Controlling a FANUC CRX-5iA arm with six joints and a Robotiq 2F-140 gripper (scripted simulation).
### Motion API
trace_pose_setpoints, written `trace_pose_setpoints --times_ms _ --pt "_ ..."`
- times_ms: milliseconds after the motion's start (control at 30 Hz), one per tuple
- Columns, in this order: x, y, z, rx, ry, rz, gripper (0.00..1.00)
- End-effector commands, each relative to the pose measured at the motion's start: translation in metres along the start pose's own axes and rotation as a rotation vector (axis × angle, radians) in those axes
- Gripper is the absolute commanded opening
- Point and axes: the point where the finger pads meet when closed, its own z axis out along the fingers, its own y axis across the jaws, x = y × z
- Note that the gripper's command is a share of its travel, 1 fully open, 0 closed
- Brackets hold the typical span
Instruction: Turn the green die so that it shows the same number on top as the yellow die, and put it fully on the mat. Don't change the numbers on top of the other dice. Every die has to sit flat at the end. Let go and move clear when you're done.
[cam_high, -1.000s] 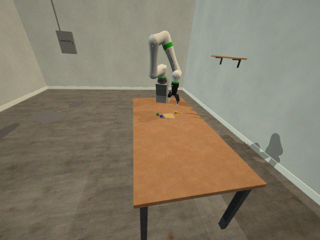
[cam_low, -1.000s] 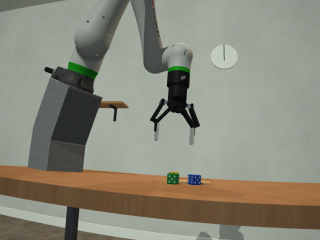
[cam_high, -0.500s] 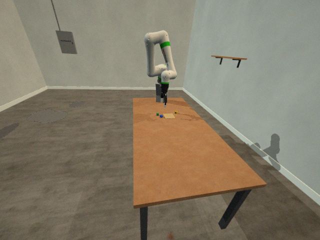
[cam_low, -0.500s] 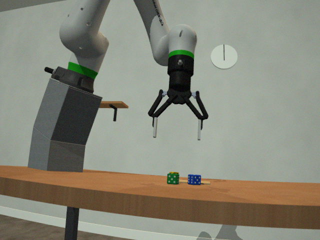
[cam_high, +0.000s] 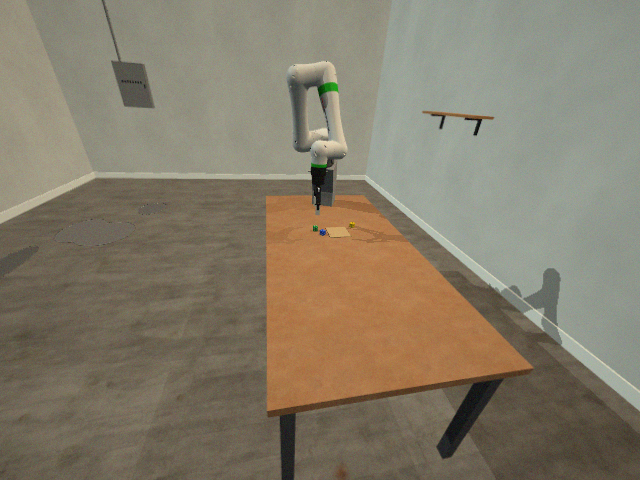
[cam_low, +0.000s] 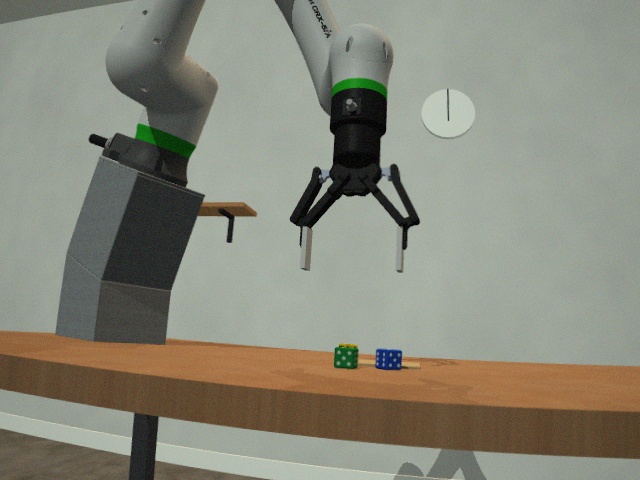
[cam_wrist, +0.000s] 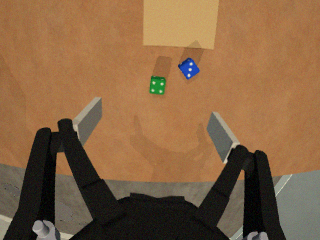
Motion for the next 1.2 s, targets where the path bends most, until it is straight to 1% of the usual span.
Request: trace_pose_setpoints --times_ms 0,367,600,767,1000,1100,1167 --pt "-0.0001 0.0002 -0.0001 0.000 0.000 0.000 1.00" --pt "-0.0001 0.0002 0.0000 0.000 0.000 0.005 1.00" --pt "-0.0001 0.0002 0.0003 0.000 0.000 0.049 1.00" --pt "-0.0002 0.0003 0.0010 0.000 0.000 0.167 1.00" --pt "-0.0003 0.0005 0.0027 0.000 0.000 0.429 1.00" --pt "-0.0003 0.0005 0.0028 0.000 0.000 0.430 1.00" --pt "-0.0004 0.0005 0.0035 0.000 0.000 0.549 1.00"
